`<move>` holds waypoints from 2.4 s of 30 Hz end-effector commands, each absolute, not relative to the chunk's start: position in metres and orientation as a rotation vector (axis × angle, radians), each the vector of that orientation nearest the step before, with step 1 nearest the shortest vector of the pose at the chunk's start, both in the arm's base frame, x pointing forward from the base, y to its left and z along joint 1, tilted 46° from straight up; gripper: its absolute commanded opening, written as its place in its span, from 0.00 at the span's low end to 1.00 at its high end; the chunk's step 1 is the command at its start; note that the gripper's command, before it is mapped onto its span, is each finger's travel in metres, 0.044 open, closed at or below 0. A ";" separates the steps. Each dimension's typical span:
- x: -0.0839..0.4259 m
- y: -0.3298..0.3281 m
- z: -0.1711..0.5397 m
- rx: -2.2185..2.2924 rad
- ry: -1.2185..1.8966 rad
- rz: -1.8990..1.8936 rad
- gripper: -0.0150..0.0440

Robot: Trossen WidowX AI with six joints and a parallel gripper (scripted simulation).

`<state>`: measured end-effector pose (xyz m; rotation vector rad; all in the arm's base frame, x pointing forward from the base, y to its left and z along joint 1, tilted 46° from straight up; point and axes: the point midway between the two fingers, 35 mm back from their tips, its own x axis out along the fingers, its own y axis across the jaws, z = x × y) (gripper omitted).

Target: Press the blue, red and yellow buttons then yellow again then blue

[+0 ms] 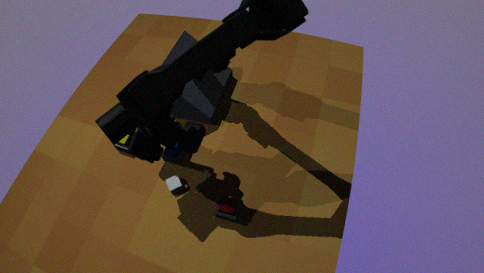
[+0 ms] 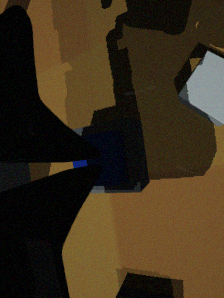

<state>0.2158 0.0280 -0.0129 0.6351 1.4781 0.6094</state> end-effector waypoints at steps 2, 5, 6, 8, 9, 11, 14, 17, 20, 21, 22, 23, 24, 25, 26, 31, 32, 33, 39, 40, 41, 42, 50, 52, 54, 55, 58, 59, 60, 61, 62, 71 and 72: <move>0.215 0.033 -0.017 0.643 1.479 0.610 0.29; 0.215 0.034 -0.018 0.644 1.479 0.610 0.29; 0.215 0.034 -0.018 0.644 1.479 0.610 0.29; 0.215 0.034 -0.018 0.644 1.479 0.610 0.29; 0.215 0.034 -0.018 0.644 1.479 0.610 0.29; 0.215 0.034 -0.018 0.644 1.479 0.610 0.29; 0.215 0.034 -0.018 0.644 1.479 0.610 0.29; 0.215 0.034 -0.018 0.644 1.479 0.610 0.29; 0.215 0.034 -0.018 0.644 1.479 0.610 0.29; 0.215 0.031 -0.016 0.637 1.478 0.610 0.29; 0.216 0.026 -0.011 0.638 1.478 0.609 0.29; 0.215 0.017 -0.003 0.640 1.479 0.608 0.29; 0.215 0.011 0.003 0.642 1.480 0.608 0.29; 0.215 0.010 0.005 0.642 1.480 0.609 0.29; 0.215 0.010 0.005 0.642 1.480 0.609 0.29; 0.216 -0.019 0.031 0.640 1.481 0.604 0.29; 0.215 -0.028 0.040 0.640 1.481 0.605 0.29; 0.215 -0.033 0.046 0.641 1.481 0.606 0.29; 0.233 -0.027 0.061 0.632 1.485 0.592 0.29; 0.245 -0.020 0.070 0.628 1.485 0.585 0.29; 0.257 -0.011 0.081 0.625 1.485 0.580 0.29; 0.268 -0.002 0.092 0.623 1.483 0.577 0.29; 0.310 0.086 0.176 0.645 1.473 0.614 0.29; 0.310 0.086 0.176 0.645 1.473 0.614 0.29; 0.310 0.086 0.176 0.645 1.473 0.614 0.29; 0.310 0.088 0.174 0.644 1.473 0.614 0.29; 0.312 0.114 0.149 0.644 1.472 0.614 0.29; 0.311 0.123 0.140 0.645 1.472 0.615 0.29; 0.311 0.129 0.135 0.646 1.472 0.617 0.29; 0.310 0.131 0.134 0.646 1.471 0.617 0.29; 0.310 0.131 0.134 0.646 1.471 0.617 0.29; 0.311 0.139 0.126 0.646 1.471 0.617 0.29; 0.311 0.140 0.124 0.646 1.471 0.617 0.29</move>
